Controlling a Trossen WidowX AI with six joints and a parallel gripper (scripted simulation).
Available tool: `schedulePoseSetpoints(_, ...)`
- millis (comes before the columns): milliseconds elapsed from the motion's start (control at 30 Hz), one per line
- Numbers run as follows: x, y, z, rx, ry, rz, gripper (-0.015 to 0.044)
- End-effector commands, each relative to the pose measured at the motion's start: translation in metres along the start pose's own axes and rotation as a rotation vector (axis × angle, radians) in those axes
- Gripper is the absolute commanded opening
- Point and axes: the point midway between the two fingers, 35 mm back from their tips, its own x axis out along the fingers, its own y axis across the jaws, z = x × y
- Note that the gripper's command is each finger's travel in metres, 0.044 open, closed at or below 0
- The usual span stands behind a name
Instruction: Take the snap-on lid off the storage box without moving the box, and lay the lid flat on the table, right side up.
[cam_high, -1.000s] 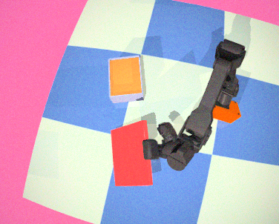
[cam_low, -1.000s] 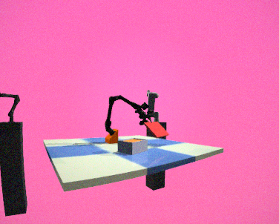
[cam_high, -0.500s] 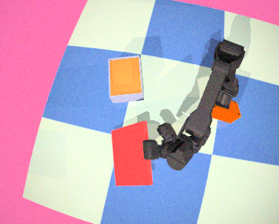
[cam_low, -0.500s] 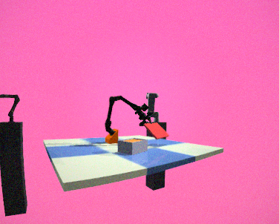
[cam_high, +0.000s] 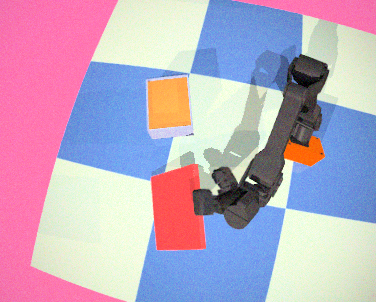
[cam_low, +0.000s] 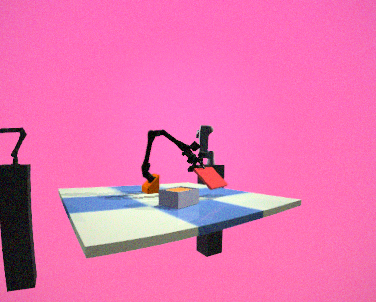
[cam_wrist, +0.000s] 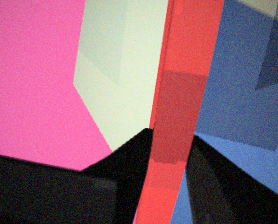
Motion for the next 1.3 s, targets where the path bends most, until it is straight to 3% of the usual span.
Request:
schedulePoseSetpoints(0, 0.002, -0.001, 0.000, -0.001, -0.005, 0.006, 0.0000)
schedulePoseSetpoints(1267, 0.022, -0.024, 0.001, -0.001, -0.006, 0.006, 0.0000)
